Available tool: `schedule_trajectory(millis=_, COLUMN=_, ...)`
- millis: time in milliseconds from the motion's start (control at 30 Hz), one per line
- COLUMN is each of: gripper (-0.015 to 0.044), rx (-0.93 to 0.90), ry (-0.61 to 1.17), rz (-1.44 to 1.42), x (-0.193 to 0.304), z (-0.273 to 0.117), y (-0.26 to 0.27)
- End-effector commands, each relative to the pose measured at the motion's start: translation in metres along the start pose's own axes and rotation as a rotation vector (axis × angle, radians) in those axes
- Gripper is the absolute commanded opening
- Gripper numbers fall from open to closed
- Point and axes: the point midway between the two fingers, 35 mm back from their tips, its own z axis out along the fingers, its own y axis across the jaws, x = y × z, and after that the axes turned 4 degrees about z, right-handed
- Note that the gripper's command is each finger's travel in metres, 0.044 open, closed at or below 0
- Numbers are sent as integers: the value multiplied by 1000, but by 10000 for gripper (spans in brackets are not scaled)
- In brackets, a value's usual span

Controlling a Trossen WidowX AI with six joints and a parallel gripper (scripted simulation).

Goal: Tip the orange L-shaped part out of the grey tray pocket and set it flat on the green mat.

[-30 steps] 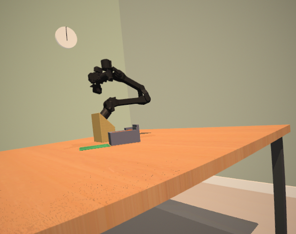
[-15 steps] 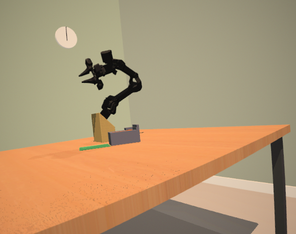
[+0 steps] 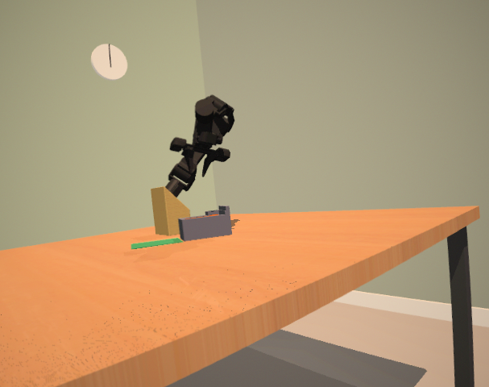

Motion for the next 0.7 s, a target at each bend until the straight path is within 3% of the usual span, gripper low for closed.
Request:
schedule_trajectory(millis=0, gripper=180, rx=-232, ry=165, rz=81, x=3, z=25, y=66)
schedule_trajectory(millis=400, gripper=180, rx=-263, ry=193, rz=97, x=4, z=30, y=76)
schedule_trajectory(millis=667, gripper=180, rx=-266, ry=193, rz=96, x=17, z=98, y=96)
